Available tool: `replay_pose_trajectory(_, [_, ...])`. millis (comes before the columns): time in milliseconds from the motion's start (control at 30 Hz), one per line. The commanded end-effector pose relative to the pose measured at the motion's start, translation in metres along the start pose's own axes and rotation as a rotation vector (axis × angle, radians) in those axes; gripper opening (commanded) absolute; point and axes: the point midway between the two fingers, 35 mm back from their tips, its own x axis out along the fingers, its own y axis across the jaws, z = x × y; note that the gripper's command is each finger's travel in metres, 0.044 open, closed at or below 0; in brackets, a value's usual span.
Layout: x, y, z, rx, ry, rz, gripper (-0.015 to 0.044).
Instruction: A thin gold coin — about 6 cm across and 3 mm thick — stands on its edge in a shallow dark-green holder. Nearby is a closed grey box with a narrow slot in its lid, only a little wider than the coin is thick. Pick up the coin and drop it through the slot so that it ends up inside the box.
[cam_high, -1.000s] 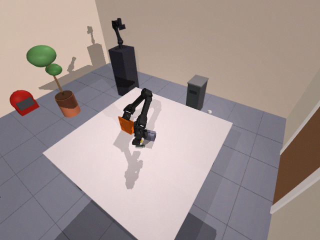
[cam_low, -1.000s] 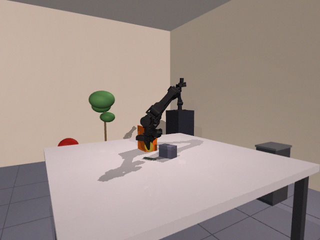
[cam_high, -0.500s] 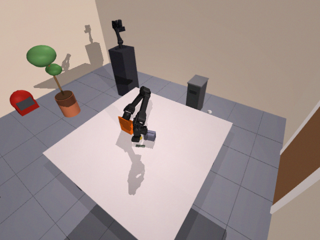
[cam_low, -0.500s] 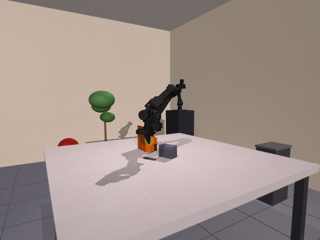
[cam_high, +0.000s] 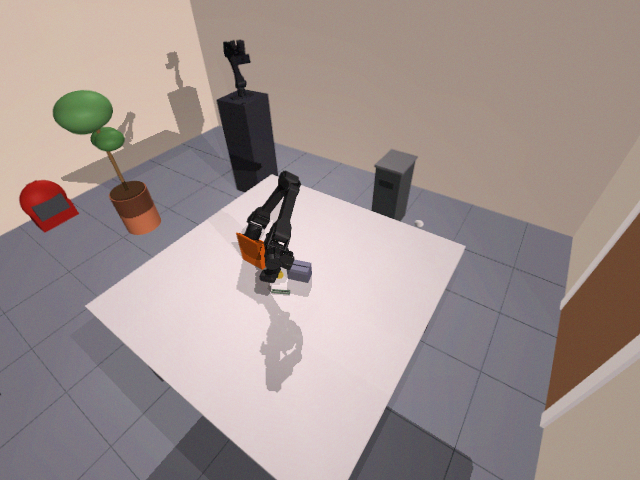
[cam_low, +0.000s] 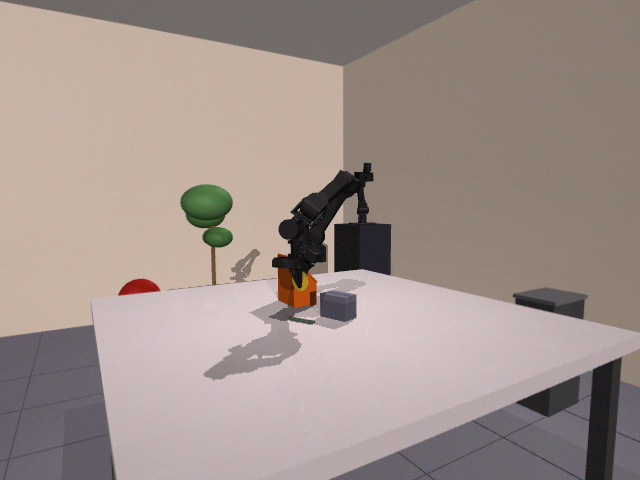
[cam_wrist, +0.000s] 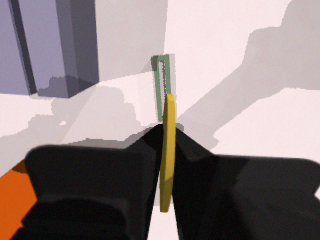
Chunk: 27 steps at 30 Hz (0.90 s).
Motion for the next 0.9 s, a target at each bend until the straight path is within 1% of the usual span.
replay_pose_trajectory(0, [-0.001,0.003,0.000,0.020,0.003,-0.001,0.0000])
replay_pose_trajectory(867, [-0.003,0.057,0.039,0.022,0.003,-0.008,0.0000])
